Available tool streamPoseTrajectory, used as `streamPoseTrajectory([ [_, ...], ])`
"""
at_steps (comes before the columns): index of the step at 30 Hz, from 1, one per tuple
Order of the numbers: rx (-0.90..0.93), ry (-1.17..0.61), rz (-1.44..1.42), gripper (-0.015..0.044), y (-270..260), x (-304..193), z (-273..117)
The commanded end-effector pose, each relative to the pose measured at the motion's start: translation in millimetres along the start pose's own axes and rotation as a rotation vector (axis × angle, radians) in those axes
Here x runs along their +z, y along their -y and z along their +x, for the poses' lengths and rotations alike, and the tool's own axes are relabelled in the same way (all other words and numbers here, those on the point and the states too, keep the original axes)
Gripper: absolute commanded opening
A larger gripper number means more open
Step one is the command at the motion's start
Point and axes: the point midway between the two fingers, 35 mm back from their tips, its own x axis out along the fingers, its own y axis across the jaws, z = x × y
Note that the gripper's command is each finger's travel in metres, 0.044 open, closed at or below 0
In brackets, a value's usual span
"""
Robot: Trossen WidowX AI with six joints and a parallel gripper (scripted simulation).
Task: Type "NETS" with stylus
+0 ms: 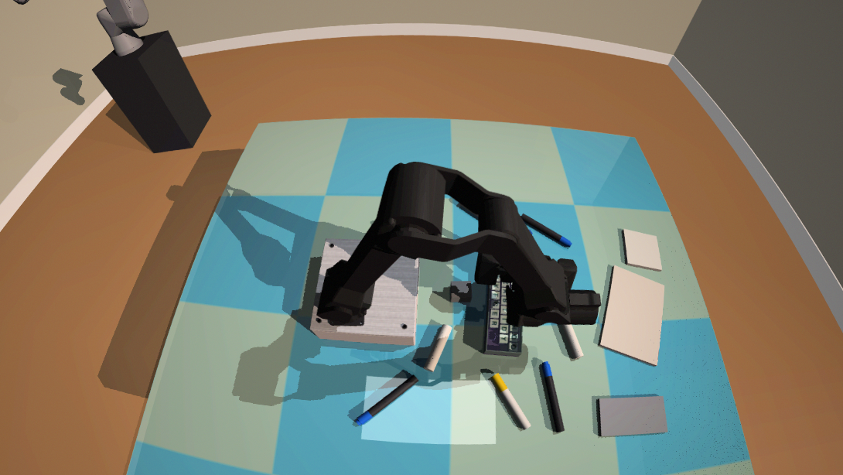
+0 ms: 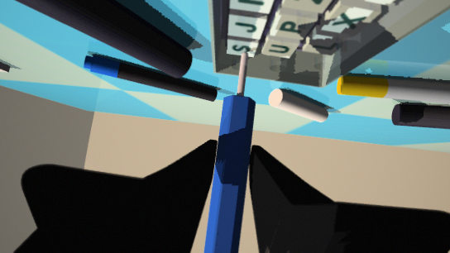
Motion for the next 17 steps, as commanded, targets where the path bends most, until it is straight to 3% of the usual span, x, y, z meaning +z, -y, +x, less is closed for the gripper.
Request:
streamPoseTrajectory([
  [1,0.000,-0.002,0.000,0.0081,-0.7,-15.9,-8.7],
  [17,0.000,0.000,-0.003,0.0081,0.3,-25.4,-14.5],
])
